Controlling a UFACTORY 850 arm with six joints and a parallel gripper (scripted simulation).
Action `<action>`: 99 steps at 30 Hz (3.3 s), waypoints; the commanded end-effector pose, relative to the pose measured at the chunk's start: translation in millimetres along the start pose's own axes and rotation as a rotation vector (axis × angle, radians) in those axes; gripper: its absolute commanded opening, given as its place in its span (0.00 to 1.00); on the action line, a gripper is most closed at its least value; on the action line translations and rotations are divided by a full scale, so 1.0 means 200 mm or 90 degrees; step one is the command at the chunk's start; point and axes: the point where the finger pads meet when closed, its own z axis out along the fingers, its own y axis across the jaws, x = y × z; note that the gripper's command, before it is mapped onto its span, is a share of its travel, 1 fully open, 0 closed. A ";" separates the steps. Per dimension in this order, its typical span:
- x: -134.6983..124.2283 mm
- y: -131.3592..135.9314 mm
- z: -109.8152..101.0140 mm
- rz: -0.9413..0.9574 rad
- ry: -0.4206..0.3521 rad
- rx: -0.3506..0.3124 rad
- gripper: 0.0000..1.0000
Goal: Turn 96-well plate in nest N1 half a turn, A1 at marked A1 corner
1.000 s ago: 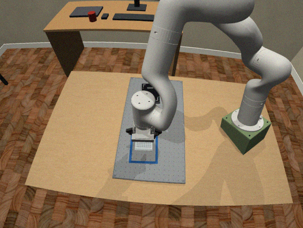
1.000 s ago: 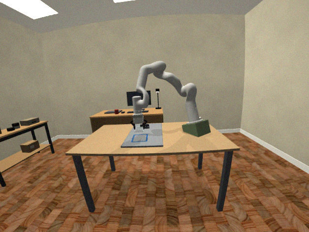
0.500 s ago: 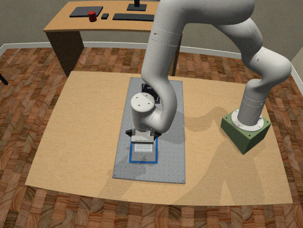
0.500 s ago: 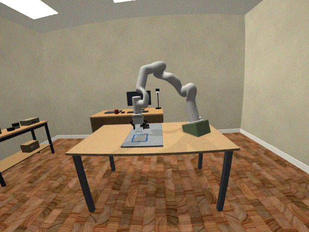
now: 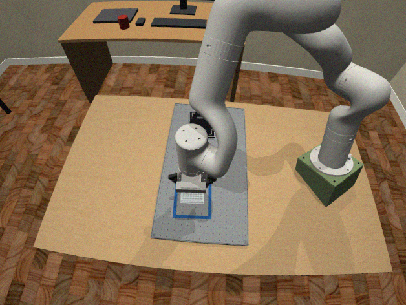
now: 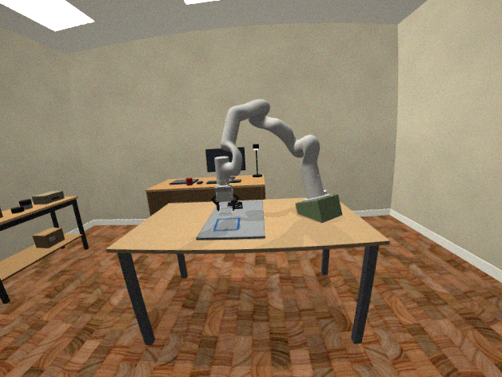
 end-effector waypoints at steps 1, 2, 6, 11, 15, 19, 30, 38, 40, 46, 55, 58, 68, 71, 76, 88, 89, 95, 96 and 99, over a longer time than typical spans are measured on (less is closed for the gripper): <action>0.00 0.00 0.00 0.000 0.000 -0.001 0.00; 0.00 0.00 0.00 0.000 0.000 -0.001 0.00; 0.00 0.00 0.00 0.000 0.000 -0.001 0.00; 0.00 0.00 0.03 0.000 0.000 -0.001 0.00; 0.00 0.00 0.05 0.000 0.000 -0.001 0.00; 0.00 0.00 0.08 0.000 0.000 -0.001 0.00; 0.00 0.00 0.16 0.000 0.000 -0.001 0.00; 0.00 0.00 0.22 0.000 0.000 -0.001 0.00; 0.00 0.00 0.24 0.000 0.000 -0.001 0.00; 0.00 0.00 0.29 0.000 0.000 -0.001 0.00; 0.00 0.00 0.34 0.000 0.000 -0.001 0.00; 0.00 0.00 0.34 0.000 0.000 -0.001 0.00; 0.00 0.00 0.34 0.000 0.000 -0.001 0.00; 0.00 0.00 0.34 0.000 0.000 -0.001 0.00; 0.00 0.00 0.34 0.000 0.000 -0.001 0.00; 0.00 0.00 0.35 0.000 0.000 -0.001 0.00; 0.00 0.00 0.35 0.000 0.000 -0.001 0.00; 0.00 0.00 0.35 0.000 0.000 -0.001 0.00; 0.00 0.00 0.35 0.000 0.000 -0.001 0.00; 0.00 0.00 0.35 0.000 0.000 -0.001 0.00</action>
